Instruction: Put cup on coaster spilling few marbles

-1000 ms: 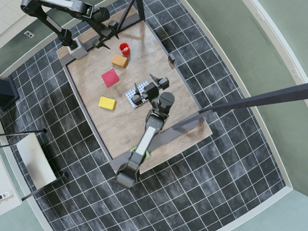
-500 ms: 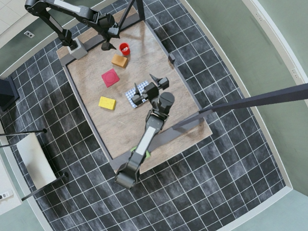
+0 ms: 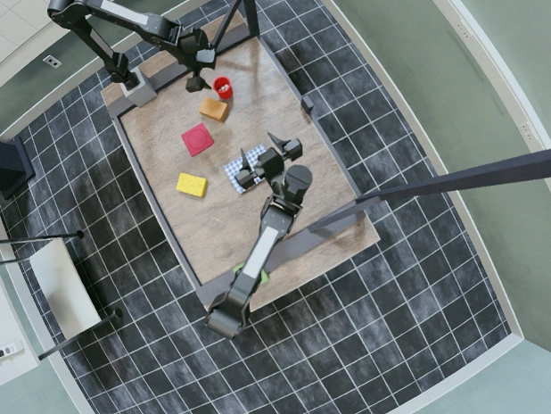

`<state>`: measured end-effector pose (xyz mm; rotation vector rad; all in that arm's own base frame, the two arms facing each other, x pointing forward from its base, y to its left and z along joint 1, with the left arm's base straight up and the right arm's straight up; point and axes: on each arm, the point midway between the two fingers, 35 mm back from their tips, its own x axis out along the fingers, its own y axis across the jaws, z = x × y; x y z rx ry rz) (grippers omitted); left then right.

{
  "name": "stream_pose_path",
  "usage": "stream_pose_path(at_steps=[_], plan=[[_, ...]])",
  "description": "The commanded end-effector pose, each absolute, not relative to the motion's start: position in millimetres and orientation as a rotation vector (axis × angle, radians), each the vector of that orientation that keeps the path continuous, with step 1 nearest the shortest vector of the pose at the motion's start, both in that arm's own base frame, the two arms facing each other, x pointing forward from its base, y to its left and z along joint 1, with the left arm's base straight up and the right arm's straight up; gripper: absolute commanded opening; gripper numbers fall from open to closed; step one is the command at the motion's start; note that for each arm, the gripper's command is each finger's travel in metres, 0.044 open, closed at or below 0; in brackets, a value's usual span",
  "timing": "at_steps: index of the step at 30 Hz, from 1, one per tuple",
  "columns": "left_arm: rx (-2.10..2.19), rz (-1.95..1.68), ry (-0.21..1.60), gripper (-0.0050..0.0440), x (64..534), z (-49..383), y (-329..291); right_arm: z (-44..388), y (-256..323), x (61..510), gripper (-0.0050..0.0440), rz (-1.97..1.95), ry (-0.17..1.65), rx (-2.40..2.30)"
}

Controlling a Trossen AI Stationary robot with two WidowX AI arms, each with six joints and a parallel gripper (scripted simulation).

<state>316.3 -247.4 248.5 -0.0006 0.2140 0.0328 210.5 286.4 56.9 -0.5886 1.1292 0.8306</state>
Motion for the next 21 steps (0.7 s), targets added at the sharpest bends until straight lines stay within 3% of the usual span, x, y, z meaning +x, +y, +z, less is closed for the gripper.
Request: stream_pose_path(at_steps=[1,21], plan=[[-0.021,0.033,0.200,0.0400,316.5,257.0,-246.8,67.6,291.0,214.0,0.0400,0.841,1.097,-0.573],[-0.021,0.033,0.200,0.0400,316.5,257.0,-246.8,43.4,314.0,220.6,0.0400,0.640,1.348,-0.525]])
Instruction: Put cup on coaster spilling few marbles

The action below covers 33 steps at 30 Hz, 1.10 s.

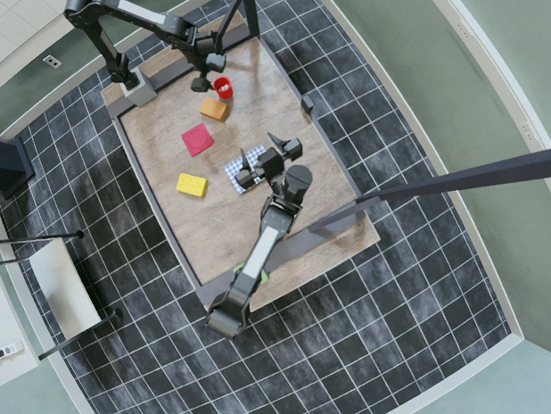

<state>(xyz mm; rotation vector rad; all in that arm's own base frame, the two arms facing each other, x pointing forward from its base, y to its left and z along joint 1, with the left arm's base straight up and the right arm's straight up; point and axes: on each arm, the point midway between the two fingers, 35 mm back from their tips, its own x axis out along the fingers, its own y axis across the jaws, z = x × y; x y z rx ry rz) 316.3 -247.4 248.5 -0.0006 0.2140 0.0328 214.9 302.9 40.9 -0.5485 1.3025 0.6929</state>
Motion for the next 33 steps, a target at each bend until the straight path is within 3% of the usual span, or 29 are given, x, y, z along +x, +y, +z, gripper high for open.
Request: stream_pose_path(at_steps=[1,16,23,33], plan=[[-0.021,0.033,0.200,0.0400,316.5,257.0,-246.8,41.6,315.6,220.8,0.0400,0.627,1.365,-0.520],[-0.021,0.033,0.200,0.0400,316.5,257.0,-246.8,22.3,320.7,222.8,0.0400,0.513,1.499,-0.491],[-0.021,0.033,0.200,0.0400,316.5,257.0,-246.8,-15.5,318.0,221.1,0.0400,0.509,1.508,-0.499],[-0.021,0.033,0.200,0.0400,316.5,257.0,-246.8,-23.4,328.3,227.1,0.0400,0.519,1.490,-0.489]])
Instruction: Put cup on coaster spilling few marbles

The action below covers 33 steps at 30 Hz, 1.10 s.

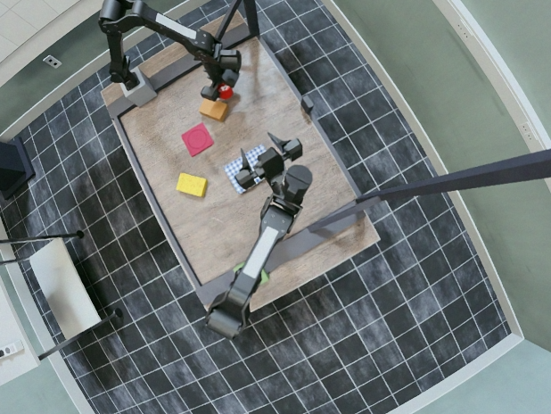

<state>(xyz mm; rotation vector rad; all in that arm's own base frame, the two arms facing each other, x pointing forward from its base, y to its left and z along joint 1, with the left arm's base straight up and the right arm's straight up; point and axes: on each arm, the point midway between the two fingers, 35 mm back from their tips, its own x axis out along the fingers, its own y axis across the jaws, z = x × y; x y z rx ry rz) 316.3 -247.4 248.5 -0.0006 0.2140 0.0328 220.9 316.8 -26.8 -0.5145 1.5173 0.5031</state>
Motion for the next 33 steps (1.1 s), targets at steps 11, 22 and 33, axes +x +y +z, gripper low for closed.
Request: stream_pose_path(at_steps=[11,22,33], plan=[[-0.021,0.033,0.200,0.0400,316.5,257.0,-246.8,-24.5,326.8,226.1,0.0393,0.517,1.495,-0.492],[-0.021,0.033,0.200,0.0400,316.5,257.0,-246.8,-20.0,325.5,226.8,0.0320,0.519,1.486,-0.490],[-0.021,0.033,0.200,0.0400,316.5,257.0,-246.8,-4.6,329.1,229.7,0.0291,0.529,1.466,-0.477]])
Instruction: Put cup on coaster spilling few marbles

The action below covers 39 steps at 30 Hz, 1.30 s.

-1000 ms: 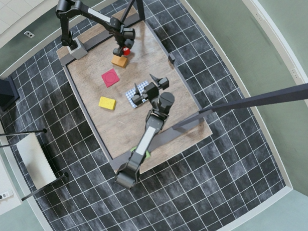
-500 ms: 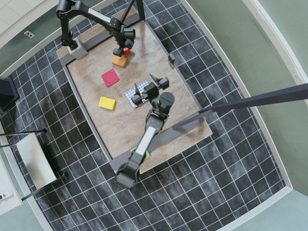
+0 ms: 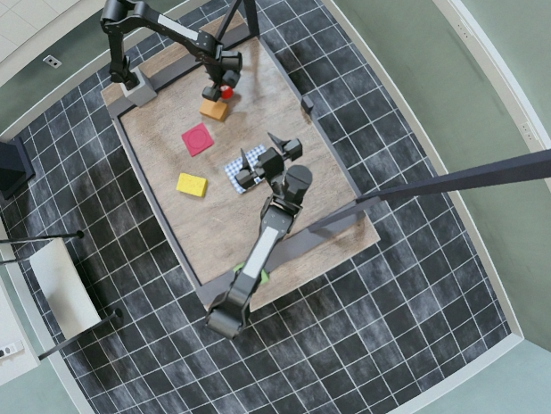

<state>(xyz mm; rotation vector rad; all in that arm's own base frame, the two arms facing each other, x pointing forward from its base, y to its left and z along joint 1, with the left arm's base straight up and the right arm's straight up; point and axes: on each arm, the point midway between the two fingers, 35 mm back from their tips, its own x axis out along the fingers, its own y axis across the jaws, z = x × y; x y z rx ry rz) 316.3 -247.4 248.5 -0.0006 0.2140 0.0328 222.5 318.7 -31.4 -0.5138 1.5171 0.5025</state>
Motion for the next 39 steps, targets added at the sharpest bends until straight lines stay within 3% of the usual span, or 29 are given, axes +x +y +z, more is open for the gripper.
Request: stream_pose_path(at_steps=[1,10,19,27,39], plan=[[-0.021,0.033,0.200,0.0400,316.5,257.0,-246.8,1.3,328.8,229.6,0.0291,0.529,1.466,-0.477],[-0.021,0.033,0.200,0.0400,316.5,257.0,-246.8,71.1,325.8,227.7,0.0291,0.529,1.466,-0.477],[-0.020,0.037,0.211,0.0400,316.9,253.6,-241.2,66.2,304.0,235.7,0.0291,0.520,1.481,-0.490],[-0.017,0.082,0.275,0.0400,324.5,246.2,-206.8,59.8,217.3,289.0,0.0291,0.515,1.478,-0.494],[-0.020,0.135,0.352,0.0400,327.6,235.5,-169.7,55.9,156.1,324.1,0.0291,0.517,1.461,-0.489]])
